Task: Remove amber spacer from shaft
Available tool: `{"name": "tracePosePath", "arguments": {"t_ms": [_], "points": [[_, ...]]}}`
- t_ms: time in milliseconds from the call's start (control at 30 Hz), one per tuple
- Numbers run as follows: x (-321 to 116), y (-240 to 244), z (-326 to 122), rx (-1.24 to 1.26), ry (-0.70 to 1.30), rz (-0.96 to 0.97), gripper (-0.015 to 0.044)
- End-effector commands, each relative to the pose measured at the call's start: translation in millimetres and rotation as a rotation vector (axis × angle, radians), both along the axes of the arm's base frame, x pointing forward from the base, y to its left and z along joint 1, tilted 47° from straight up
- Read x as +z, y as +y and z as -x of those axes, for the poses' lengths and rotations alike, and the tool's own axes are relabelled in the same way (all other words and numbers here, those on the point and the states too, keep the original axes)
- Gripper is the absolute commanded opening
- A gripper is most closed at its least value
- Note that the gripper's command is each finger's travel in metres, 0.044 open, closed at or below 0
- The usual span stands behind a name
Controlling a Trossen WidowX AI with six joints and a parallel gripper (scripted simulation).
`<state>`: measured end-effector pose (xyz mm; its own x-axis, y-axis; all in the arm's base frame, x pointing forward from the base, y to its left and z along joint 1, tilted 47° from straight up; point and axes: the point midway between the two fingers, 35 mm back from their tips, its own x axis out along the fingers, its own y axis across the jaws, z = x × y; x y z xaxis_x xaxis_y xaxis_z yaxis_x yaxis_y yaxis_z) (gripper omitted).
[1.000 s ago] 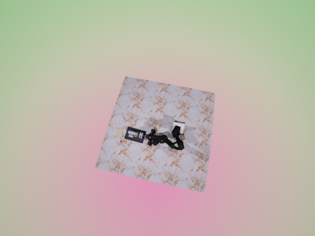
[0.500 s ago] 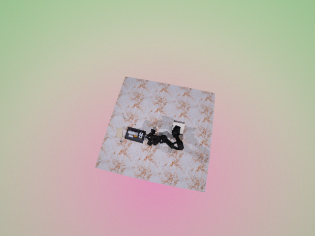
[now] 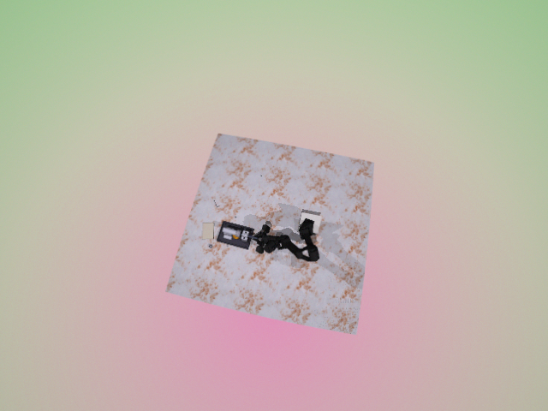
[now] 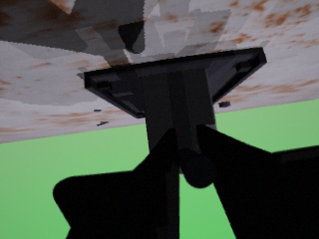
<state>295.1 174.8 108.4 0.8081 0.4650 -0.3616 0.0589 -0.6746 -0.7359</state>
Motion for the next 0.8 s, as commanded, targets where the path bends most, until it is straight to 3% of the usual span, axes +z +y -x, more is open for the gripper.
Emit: {"name": "tracePosePath", "arguments": {"t_ms": [0,767], "points": [[0.6,-0.8,-1.5,-0.005,-0.005,0.004,0.0],[0.6,-0.5,-3.6,-0.005,-0.005,0.004,0.0]]}}
